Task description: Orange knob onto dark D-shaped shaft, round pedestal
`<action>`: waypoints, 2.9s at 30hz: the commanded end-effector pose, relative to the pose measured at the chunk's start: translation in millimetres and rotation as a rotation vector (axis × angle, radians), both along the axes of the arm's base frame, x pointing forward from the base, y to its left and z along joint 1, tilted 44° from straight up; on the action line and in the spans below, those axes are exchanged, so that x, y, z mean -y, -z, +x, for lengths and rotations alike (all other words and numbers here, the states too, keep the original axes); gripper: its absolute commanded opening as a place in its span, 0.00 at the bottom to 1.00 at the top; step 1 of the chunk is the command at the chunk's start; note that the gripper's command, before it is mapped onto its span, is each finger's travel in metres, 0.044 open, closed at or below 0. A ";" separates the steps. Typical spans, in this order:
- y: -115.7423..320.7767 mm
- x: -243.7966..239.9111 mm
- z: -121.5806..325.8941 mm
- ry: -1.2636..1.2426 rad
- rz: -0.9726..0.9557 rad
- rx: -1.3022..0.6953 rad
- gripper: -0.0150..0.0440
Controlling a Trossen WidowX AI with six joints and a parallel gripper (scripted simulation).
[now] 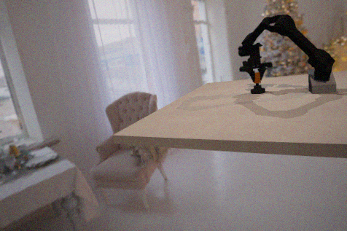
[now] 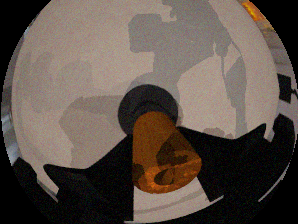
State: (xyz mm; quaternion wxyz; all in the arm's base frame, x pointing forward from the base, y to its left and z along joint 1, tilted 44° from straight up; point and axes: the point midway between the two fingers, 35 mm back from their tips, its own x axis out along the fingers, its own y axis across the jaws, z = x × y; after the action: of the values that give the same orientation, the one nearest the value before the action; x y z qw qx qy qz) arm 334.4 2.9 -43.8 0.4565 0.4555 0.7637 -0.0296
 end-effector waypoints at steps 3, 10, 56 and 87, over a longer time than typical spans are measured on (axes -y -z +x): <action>0.2 -0.2 0.9 0.004 0.000 -0.003 0.25; -0.3 1.3 1.8 0.004 -0.001 -0.003 0.25; 0.8 -0.5 0.4 0.156 -0.036 -0.143 0.25; 1.9 0.4 5.2 0.308 -0.071 -0.283 0.25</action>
State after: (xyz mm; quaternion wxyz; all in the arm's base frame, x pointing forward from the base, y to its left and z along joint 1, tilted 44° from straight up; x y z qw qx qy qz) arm 339.3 2.4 -45.5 0.3522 0.5397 0.7412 -0.1879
